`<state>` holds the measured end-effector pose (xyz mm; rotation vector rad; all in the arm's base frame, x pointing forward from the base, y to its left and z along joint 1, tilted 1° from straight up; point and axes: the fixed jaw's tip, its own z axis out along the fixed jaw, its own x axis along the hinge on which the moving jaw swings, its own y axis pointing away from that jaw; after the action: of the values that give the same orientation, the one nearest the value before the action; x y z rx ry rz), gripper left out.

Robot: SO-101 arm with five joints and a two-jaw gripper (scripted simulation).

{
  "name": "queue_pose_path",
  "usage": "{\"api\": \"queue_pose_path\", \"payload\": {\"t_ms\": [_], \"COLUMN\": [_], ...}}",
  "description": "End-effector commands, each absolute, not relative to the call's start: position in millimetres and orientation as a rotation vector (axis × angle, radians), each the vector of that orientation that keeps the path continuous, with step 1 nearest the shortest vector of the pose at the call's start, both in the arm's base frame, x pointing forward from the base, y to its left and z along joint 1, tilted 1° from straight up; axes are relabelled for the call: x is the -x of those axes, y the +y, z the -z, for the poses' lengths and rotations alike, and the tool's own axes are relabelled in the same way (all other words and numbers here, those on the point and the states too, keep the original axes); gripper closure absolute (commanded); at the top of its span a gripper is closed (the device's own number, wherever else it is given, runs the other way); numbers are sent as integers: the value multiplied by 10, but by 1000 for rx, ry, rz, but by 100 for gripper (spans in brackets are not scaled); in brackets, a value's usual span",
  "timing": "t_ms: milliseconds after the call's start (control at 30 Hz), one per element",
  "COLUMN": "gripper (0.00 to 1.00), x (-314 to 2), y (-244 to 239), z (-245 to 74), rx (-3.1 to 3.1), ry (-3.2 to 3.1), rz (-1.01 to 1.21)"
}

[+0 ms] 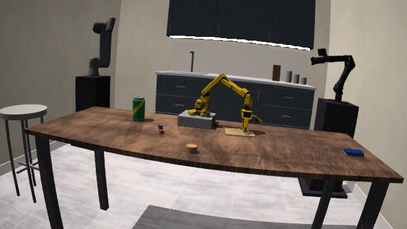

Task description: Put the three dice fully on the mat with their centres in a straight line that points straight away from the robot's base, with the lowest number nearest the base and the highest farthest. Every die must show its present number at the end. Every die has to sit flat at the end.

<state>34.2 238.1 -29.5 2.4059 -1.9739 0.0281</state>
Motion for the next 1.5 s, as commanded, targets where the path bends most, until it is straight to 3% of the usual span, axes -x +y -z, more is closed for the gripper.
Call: {"api": "queue_pose_path", "payload": {"t_ms": [0, 433, 1267, 1467], "gripper": [73, 73, 73, 73], "x": [-333, -330, -331, -340], "y": [2422, 2404, 2403, 2458], "z": [116, -176, -191, -319], "rx": [-2416, -2416, -2417, -2457], "ry": [-1988, -1988, -1989, -2021], "rz": [-11, -11, -10, 37]}}
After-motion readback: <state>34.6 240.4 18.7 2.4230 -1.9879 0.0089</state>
